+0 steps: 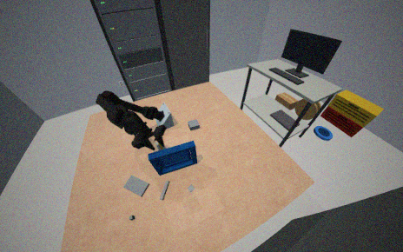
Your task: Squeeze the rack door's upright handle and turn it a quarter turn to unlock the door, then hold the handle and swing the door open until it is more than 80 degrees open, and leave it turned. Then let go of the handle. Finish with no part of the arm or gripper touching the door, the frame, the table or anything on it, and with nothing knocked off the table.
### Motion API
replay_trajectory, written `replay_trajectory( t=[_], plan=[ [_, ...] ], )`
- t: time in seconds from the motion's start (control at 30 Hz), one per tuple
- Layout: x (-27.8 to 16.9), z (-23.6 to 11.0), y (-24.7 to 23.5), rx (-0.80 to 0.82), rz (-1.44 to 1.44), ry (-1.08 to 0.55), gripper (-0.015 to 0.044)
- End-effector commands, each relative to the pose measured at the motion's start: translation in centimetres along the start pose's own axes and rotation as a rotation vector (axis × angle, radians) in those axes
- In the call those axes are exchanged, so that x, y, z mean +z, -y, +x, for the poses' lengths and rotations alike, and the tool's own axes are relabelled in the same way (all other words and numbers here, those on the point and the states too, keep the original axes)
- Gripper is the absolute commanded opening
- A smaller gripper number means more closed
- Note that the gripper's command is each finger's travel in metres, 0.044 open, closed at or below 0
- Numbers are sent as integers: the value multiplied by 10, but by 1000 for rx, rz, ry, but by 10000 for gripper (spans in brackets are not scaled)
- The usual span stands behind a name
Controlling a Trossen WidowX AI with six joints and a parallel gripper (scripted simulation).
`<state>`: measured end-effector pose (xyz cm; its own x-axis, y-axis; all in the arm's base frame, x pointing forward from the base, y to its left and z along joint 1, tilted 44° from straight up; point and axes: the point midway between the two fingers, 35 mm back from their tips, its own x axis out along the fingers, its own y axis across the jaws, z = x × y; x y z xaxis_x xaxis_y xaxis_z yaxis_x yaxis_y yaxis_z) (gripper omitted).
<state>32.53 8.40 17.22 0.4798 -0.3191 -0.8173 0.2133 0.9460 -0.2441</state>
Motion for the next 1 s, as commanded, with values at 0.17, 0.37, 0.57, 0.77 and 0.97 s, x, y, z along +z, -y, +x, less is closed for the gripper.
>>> replay_trajectory(
  t=[0.17,0.37,0.57,0.77,0.97],
  plan=[
    [-18,-7,-9,-193,-120,-96,291],
    [-25,-16,-15,-320,-215,-122,291],
    [-27,-24,-20,-412,-292,-124,291],
    [-27,-22,-19,-413,-294,-129,291],
    [-28,-13,-15,-414,-300,-151,291]
  ],
)
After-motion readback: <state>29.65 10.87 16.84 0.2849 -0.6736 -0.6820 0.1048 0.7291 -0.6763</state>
